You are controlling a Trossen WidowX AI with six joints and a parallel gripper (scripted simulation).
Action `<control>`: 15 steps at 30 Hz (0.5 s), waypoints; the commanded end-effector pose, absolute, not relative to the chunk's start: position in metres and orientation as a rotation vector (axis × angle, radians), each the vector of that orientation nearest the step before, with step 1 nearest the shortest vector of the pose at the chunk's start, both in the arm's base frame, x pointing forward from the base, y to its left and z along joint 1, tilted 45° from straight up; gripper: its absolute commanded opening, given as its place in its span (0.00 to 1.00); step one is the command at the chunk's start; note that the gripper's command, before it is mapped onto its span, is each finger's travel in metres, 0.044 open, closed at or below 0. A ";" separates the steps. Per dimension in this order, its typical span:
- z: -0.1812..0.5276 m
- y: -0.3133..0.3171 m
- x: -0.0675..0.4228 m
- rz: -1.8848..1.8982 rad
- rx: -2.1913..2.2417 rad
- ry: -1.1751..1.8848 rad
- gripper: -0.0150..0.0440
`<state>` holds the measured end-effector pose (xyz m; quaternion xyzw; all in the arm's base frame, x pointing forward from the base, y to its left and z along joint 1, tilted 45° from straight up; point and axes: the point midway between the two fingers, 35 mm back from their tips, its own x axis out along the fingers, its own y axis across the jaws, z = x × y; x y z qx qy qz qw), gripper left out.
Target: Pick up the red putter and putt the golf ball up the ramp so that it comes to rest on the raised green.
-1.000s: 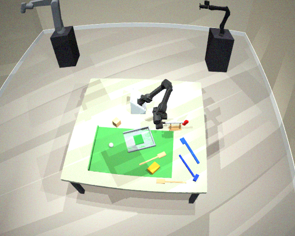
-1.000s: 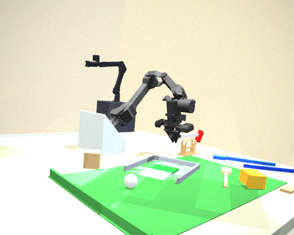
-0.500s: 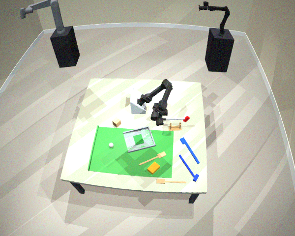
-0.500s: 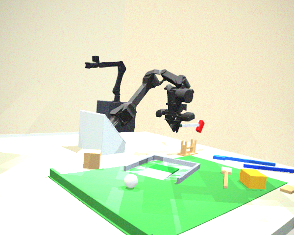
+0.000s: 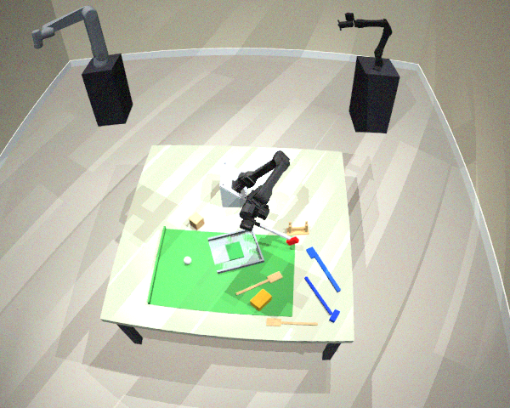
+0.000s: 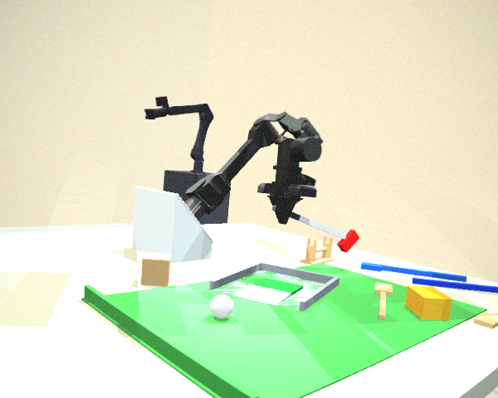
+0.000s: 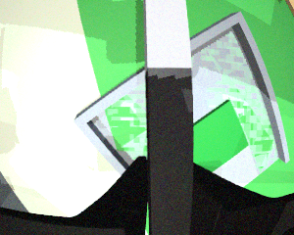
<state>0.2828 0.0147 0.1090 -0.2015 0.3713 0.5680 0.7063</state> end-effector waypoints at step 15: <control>0.013 -0.143 0.280 0.690 -0.271 1.479 0.25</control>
